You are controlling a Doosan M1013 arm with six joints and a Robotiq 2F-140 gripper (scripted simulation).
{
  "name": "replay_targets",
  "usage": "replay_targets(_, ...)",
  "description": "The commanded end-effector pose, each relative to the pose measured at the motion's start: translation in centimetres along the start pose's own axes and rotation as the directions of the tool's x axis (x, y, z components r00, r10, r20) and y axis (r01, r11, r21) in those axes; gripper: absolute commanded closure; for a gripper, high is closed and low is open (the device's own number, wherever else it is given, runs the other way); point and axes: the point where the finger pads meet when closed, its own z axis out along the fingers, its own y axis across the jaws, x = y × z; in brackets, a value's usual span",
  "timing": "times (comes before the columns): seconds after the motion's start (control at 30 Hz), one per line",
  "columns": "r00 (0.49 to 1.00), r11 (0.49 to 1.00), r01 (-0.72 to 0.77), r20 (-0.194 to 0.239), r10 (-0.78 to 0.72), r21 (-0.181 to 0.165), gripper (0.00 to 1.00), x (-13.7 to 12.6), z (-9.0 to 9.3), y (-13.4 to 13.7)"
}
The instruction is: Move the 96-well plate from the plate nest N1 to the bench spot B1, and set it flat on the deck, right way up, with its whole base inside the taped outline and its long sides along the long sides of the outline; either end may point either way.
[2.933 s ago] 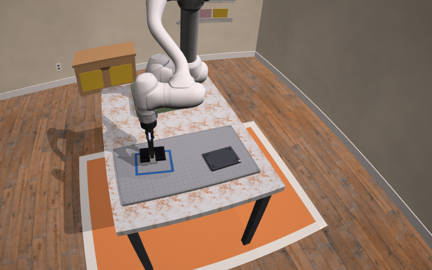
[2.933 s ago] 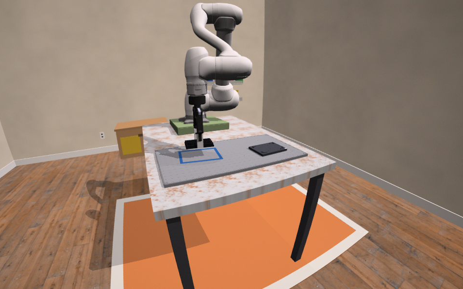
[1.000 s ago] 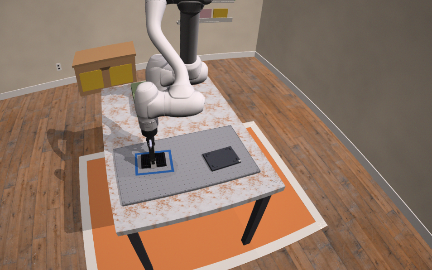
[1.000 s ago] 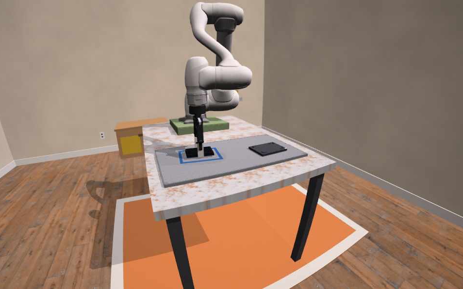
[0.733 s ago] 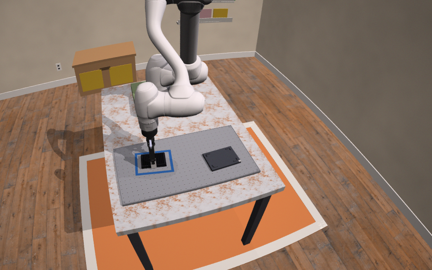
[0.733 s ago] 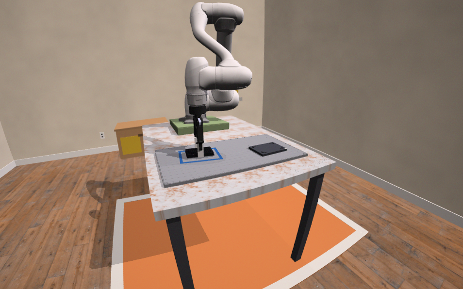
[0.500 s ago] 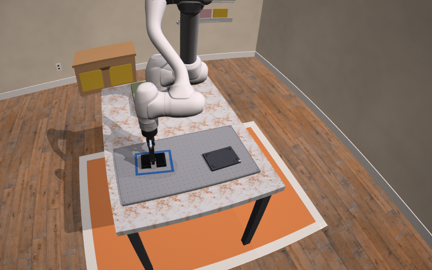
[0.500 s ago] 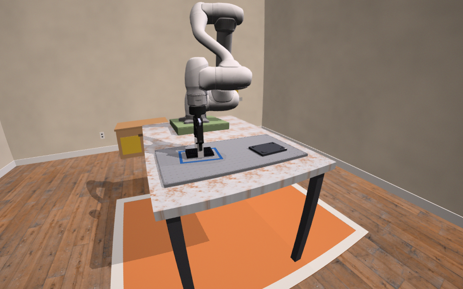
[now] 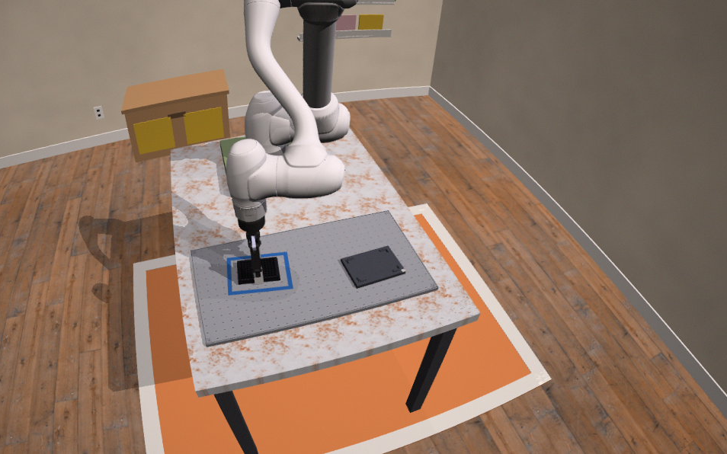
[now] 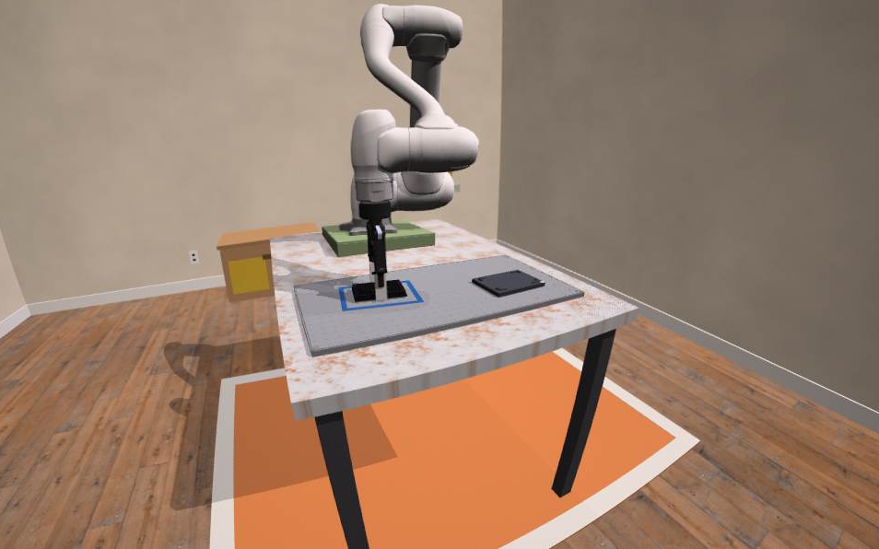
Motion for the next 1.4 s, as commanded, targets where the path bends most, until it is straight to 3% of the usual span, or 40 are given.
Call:
replay_targets(0.0, 1.0, 1.0, 0.0, 0.0, 0.0, 0.0, 1.0, 0.0, 0.03, 0.0)
replay_targets(0.9, 1.0, 1.0, 0.0, 0.0, 0.0, 0.0, 1.0, 0.0, 0.42, 0.0)
replay_targets(0.93, 1.0, 1.0, 0.0, 0.0, 0.0, 0.0, 0.0, 0.0, 0.43, 0.0)
replay_targets(1.37, 1.0, 1.0, 0.0, 0.0, 0.0, 0.0, 0.0, 0.0, 0.43, 0.0)
